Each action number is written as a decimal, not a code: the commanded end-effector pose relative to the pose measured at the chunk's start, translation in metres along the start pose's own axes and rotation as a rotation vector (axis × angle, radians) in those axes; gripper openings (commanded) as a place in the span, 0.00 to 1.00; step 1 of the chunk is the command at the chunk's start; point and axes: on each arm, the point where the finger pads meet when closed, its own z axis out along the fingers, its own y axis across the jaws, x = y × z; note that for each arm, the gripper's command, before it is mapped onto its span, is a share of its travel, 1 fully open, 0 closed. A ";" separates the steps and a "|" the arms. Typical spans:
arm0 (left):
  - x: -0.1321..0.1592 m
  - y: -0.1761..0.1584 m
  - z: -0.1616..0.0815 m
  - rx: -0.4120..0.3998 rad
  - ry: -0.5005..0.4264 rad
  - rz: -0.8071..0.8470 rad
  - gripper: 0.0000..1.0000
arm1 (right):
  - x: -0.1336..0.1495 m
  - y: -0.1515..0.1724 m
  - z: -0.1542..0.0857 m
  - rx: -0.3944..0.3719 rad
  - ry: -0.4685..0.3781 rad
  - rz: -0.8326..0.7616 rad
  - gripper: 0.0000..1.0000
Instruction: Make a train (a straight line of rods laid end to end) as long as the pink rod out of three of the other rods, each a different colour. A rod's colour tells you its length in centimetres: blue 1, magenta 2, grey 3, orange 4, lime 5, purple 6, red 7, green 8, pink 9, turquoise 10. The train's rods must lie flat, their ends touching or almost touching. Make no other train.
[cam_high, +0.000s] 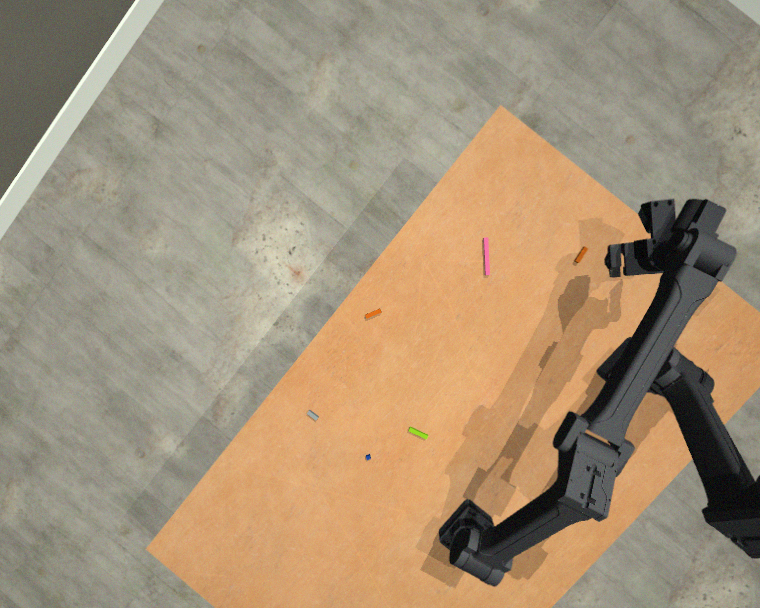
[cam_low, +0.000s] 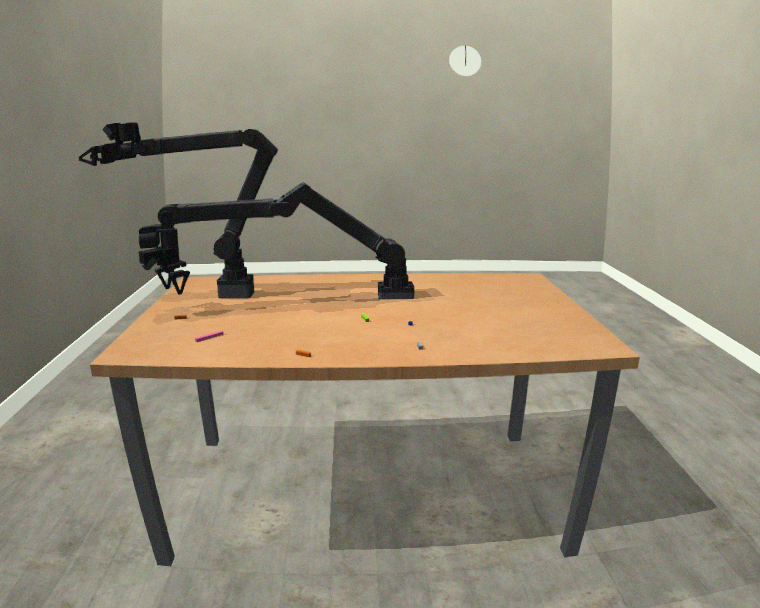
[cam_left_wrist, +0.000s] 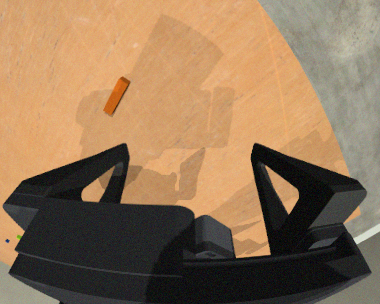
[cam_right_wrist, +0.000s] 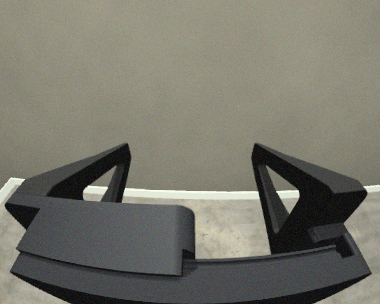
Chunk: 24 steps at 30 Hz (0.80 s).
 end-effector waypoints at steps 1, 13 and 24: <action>-0.012 -0.002 -0.012 0.018 -0.029 -0.027 1.00 | -0.020 -0.008 -0.007 0.016 -0.054 0.013 1.00; -0.028 0.056 -0.030 0.032 -0.042 -0.354 1.00 | -0.020 -0.008 -0.007 0.016 -0.054 0.013 1.00; -0.039 0.107 -0.030 0.035 -0.039 -0.666 1.00 | -0.020 -0.008 -0.007 0.016 -0.054 0.013 1.00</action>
